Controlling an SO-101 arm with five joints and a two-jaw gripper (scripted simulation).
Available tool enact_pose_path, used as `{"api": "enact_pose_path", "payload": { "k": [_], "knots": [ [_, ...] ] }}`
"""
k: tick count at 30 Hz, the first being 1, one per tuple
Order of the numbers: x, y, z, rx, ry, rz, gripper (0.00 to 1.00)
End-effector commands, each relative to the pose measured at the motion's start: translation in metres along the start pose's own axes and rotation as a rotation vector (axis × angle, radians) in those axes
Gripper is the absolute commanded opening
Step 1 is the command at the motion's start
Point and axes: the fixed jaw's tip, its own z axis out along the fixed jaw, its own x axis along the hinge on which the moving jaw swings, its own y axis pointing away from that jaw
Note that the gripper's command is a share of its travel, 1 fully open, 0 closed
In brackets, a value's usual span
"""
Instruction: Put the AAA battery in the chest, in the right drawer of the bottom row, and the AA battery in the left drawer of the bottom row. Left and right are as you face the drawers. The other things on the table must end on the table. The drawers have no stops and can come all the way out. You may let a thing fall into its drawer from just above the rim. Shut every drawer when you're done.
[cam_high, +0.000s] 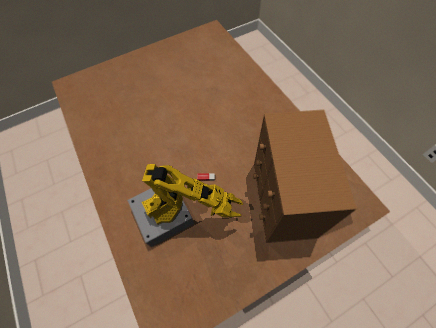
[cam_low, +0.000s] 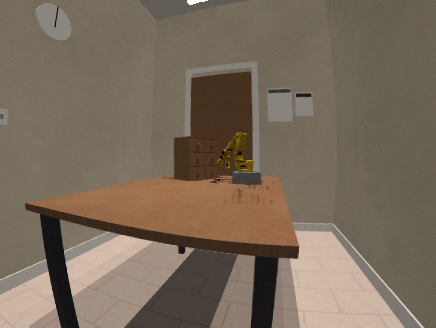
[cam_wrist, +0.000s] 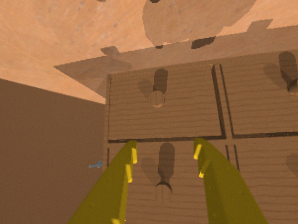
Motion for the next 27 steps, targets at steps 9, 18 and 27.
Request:
{"api": "enact_pose_path", "payload": {
  "k": [9, 18, 27],
  "knots": [
    [-0.011, -0.001, -0.030, 0.003, -0.094, 0.011, 0.21],
    [-0.020, -0.002, -0.046, 0.003, -0.140, 0.012, 0.21],
    [-0.034, -0.002, -0.067, 0.003, -0.200, 0.014, 0.21]
  ]
}}
